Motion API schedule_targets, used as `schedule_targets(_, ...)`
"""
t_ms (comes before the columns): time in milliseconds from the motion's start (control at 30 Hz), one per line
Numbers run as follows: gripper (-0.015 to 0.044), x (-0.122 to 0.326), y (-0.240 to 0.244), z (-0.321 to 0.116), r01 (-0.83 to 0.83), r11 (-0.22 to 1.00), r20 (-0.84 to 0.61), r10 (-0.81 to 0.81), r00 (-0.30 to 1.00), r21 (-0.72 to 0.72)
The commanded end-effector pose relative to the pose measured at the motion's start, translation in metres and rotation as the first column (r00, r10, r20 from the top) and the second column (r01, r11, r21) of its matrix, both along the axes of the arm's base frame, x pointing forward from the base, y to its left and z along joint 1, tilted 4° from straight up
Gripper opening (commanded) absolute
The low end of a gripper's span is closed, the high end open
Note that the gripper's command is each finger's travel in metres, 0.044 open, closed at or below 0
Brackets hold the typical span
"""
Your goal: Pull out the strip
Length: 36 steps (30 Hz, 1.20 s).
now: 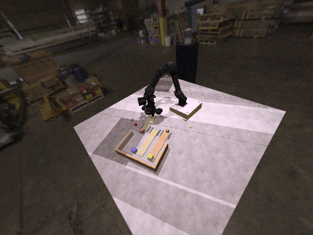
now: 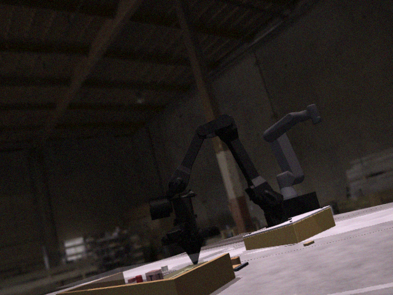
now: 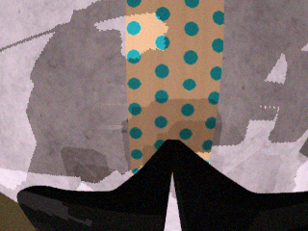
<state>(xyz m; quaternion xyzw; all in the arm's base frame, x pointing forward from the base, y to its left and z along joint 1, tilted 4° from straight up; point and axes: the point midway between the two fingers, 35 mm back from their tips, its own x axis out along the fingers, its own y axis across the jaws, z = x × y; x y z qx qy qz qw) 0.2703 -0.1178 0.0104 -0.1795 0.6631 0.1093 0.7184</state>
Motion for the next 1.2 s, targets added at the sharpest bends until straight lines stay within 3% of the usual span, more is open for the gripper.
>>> schedule_targets(0,0.0000,-0.008,0.000,-0.006,0.003,1.000,-0.029,-0.003,1.000,0.003)
schedule_targets(100,0.0000,-0.008,0.000,-0.006,0.003,1.000,-0.029,-0.003,1.000,0.003)
schedule_targets(267,0.0000,-0.002,0.003,0.040,0.003,1.000,-0.026,-0.003,1.000,0.003)
schedule_targets(433,0.0000,-0.002,0.003,0.043,0.003,1.000,-0.028,-0.003,1.000,0.003)
schedule_targets(567,0.0105,0.018,0.011,0.043,-0.079,0.997,-0.032,0.079,0.996,-0.002)
schedule_targets(967,0.0420,0.055,0.031,0.050,-0.084,0.996,-0.029,0.084,0.996,0.000)
schedule_targets(1167,0.0440,0.074,0.040,0.054,-0.084,0.996,-0.027,0.084,0.996,0.001)
